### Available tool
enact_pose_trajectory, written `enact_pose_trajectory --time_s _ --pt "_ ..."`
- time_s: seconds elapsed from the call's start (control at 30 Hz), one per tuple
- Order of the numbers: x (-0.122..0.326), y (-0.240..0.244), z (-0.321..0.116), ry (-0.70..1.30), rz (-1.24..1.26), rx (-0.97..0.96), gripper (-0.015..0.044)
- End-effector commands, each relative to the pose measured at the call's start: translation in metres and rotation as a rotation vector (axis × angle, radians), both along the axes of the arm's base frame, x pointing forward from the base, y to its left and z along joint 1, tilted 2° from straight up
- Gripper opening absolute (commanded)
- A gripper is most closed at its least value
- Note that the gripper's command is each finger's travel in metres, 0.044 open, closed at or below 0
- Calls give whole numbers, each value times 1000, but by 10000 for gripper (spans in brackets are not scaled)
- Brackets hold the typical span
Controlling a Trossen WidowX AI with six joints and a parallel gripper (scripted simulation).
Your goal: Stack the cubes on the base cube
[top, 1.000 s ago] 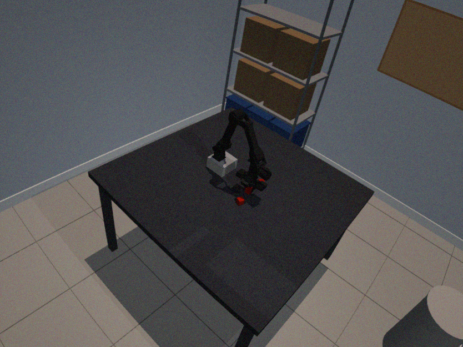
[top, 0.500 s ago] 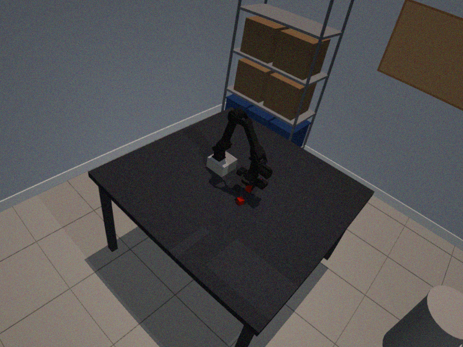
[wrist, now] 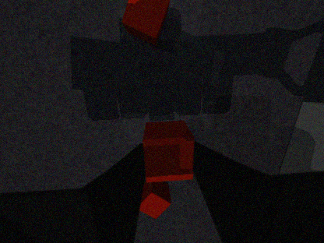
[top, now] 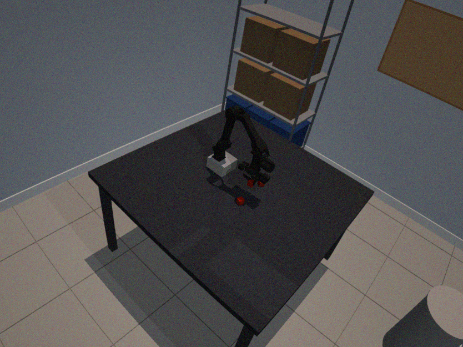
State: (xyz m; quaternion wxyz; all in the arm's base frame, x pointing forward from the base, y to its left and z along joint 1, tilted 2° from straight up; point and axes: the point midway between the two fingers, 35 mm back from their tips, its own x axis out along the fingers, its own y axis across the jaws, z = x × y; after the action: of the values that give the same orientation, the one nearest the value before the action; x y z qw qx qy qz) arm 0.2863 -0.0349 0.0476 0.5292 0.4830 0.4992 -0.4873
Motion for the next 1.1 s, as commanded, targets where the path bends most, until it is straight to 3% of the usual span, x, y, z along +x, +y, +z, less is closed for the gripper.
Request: enact_pose_trajectory --time_s 0.0,0.4,1.07 --pt "0 1 15 -11 -2 4 105" --pt "-6 2 48 -11 -2 4 105" --pt "7 53 28 -11 7 9 105"
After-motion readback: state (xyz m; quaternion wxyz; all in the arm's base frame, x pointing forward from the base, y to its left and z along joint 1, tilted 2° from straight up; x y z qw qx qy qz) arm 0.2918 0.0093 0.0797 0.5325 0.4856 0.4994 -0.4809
